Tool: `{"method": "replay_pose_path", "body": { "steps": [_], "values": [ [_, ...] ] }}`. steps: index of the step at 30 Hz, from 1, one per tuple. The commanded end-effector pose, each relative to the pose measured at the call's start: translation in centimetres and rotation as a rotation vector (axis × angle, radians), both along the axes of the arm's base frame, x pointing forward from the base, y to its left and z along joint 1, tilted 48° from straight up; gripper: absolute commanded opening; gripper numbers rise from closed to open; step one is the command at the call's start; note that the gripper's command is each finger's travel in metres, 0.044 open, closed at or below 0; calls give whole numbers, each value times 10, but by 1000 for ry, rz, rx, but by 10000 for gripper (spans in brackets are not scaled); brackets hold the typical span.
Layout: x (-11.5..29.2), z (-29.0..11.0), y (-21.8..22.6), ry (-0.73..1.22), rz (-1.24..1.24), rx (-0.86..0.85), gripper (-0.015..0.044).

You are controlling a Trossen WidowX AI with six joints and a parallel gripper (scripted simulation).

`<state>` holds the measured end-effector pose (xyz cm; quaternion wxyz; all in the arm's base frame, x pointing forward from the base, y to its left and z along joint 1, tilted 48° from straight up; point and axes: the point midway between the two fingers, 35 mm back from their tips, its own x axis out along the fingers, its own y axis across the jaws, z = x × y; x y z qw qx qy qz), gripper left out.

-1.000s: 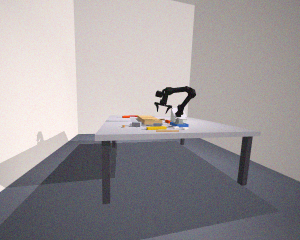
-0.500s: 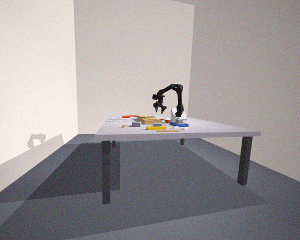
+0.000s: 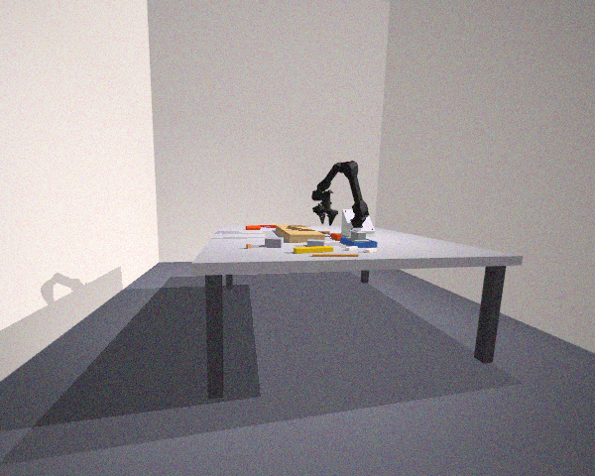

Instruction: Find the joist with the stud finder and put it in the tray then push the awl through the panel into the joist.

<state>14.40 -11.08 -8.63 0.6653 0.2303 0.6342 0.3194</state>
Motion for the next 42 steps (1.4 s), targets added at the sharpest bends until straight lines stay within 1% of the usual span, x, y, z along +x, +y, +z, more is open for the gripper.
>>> {"method": "replay_pose_path", "body": {
  "steps": [1, 7, 36, 42],
  "values": [
    [-5, -2, 3, 10, 3, 9, 440],
    [-8, -1, 5, 10, 3, 9, 440],
    [-5, -33, 39, 9, 3, 10, 440],
    [-5, -35, 41, 9, 3, 11, 440]
  ]
}}
